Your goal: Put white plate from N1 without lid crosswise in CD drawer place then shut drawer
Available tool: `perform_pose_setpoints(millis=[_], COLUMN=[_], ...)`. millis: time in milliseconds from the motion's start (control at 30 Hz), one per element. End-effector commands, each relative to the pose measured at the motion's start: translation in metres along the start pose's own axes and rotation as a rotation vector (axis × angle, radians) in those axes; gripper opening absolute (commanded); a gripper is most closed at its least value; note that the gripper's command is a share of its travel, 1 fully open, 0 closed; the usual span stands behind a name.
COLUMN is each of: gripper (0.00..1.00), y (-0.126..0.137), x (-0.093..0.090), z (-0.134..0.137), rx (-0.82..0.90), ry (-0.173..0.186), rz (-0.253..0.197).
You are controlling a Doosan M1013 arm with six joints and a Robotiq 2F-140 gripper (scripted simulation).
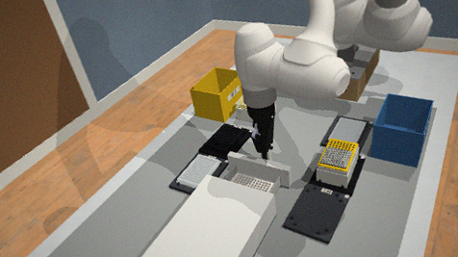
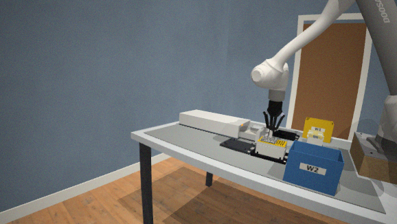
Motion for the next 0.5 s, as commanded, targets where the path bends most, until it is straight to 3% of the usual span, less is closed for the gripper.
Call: perform_pose_setpoints(millis=[0, 467], gripper=[0.00, 0.00], y=[0.000, -0.002], x=[0.000, 0.000], z=[0.004, 0.019], rx=[0.000, 0.000], ry=[0.000, 0.000], rz=[0.000, 0.000])
Point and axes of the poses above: the point where the finger pads meet when closed, its own x axis back along the fingers, its own z axis across the jaws, y = z × x, the point moved 2 cm from there along x, back along the fingers, and after that the axes turned 6 degrees about -x, right-handed, at the moved point
